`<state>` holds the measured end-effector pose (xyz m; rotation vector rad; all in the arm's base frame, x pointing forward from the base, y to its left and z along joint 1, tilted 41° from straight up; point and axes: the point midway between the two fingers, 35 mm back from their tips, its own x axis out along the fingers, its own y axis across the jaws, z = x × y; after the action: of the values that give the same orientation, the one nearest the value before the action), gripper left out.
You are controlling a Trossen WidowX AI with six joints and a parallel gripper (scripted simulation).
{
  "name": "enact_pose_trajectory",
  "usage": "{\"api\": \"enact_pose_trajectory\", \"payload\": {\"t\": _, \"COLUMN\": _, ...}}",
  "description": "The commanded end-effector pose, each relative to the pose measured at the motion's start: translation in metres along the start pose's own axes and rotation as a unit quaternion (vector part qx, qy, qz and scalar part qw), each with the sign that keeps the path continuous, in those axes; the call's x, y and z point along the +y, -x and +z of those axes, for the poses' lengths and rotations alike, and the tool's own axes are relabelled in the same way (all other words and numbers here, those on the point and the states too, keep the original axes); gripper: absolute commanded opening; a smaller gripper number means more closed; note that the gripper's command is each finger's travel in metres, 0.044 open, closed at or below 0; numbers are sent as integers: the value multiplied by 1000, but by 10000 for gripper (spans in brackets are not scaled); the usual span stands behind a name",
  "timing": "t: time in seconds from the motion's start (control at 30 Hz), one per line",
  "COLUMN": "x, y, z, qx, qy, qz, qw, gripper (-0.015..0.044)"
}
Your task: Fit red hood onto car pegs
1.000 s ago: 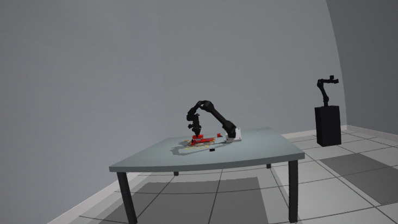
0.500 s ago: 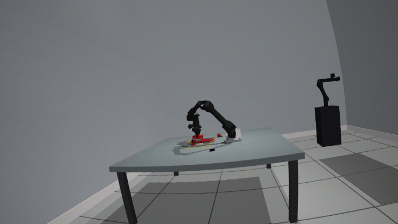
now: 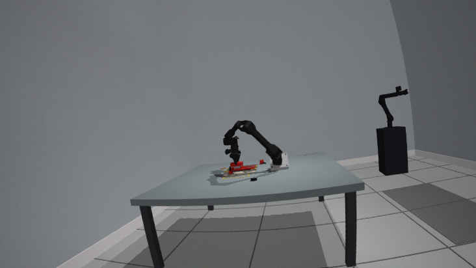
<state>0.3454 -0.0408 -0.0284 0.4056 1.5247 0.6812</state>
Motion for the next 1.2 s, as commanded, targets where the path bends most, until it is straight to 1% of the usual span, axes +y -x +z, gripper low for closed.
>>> {"api": "enact_pose_trajectory", "payload": {"t": 0.0, "x": 0, "y": -2, "z": 0, "qx": -1, "qy": -2, "qz": 2, "qw": 1000, "gripper": 0}}
{"api": "enact_pose_trajectory", "payload": {"t": 0.6, "x": 0, "y": -9, "z": 0, "qx": -1, "qy": -2, "qz": 2, "qw": 1000, "gripper": 0}}
{"api": "enact_pose_trajectory", "payload": {"t": 1.17, "x": 0, "y": -4, "z": 0, "qx": -1, "qy": -2, "qz": 1, "qw": 1000, "gripper": 0}}
